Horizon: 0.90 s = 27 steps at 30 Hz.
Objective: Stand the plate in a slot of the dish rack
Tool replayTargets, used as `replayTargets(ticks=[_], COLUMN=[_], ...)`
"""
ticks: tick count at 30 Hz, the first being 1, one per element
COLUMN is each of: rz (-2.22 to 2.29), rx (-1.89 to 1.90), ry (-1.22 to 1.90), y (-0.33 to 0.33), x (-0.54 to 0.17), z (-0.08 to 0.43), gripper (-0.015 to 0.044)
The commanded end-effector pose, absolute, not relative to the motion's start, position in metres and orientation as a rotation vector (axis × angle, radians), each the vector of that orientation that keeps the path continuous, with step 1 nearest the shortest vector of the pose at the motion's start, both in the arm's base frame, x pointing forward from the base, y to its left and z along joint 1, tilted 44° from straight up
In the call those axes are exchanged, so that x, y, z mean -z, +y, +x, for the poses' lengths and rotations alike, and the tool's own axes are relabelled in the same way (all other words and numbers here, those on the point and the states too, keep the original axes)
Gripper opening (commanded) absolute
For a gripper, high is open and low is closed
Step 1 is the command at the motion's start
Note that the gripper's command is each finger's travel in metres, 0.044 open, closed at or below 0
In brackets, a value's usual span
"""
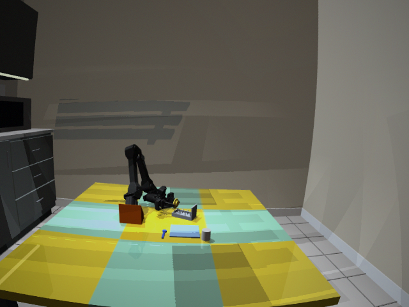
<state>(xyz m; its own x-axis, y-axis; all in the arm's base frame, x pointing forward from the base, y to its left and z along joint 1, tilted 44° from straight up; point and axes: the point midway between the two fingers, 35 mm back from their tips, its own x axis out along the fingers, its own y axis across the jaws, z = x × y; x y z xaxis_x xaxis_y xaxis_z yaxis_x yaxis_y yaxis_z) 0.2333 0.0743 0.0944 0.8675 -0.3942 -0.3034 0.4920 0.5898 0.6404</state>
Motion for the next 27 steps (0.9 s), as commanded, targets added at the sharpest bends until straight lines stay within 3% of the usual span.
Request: replayTargets(ticks=[1, 27], rz=[0.783, 0.787], rx=[0.519, 0.517], ry=[0.137, 0.139], y=[0.073, 0.074], x=[-0.091, -0.073], z=[0.237, 0.252], gripper=[0.0000, 0.0000])
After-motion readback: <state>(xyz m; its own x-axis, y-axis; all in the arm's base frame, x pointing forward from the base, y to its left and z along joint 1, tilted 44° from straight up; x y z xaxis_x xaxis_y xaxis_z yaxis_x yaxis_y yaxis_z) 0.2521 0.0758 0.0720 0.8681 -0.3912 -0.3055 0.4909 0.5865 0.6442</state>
